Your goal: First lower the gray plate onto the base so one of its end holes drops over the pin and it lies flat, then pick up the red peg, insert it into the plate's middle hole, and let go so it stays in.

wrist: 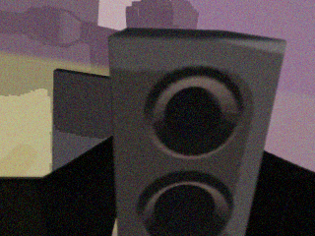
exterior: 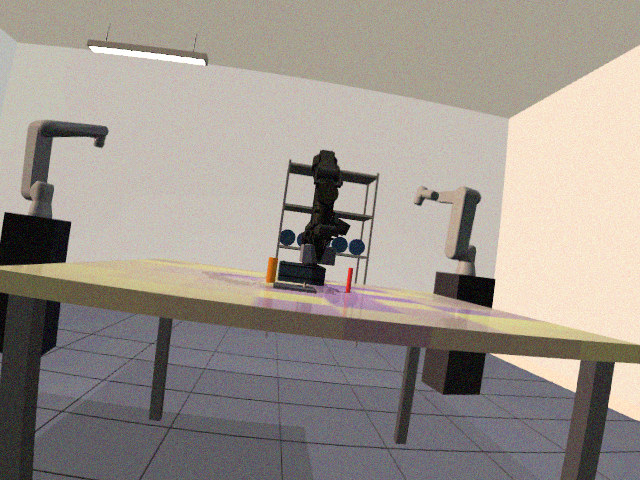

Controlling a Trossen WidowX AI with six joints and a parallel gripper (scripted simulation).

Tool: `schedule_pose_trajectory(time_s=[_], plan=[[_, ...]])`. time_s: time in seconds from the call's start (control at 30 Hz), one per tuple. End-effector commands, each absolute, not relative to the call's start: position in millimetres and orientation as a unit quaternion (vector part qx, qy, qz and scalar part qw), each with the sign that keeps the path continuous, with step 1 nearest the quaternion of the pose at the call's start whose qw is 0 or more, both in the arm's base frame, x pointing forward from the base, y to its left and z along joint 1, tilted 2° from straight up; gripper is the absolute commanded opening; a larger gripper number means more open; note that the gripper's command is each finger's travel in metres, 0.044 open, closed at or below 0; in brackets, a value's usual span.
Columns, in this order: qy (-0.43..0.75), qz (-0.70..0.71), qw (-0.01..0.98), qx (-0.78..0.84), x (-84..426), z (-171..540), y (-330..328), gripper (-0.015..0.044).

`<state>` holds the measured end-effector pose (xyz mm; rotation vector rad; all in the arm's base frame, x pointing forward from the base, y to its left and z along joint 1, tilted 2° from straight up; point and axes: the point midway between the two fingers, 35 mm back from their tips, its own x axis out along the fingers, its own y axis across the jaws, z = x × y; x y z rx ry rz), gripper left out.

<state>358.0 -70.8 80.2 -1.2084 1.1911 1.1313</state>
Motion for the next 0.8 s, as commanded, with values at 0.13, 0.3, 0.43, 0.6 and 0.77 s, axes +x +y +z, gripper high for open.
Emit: schedule_pose_trajectory(time_s=[0.13,0.3,0.43,0.6,0.77], plan=[[0.476,0.494,0.498,-0.53,355,68,-93,0.0],[0.461,0.507,0.481,-0.547,353,61,-107,0.0],[0.45,0.516,0.468,-0.559,351,56,-118,0.0],[0.443,0.521,0.46,-0.566,349,53,-124,0.0],[0.443,0.521,0.46,-0.566,349,53,-124,0.0]])
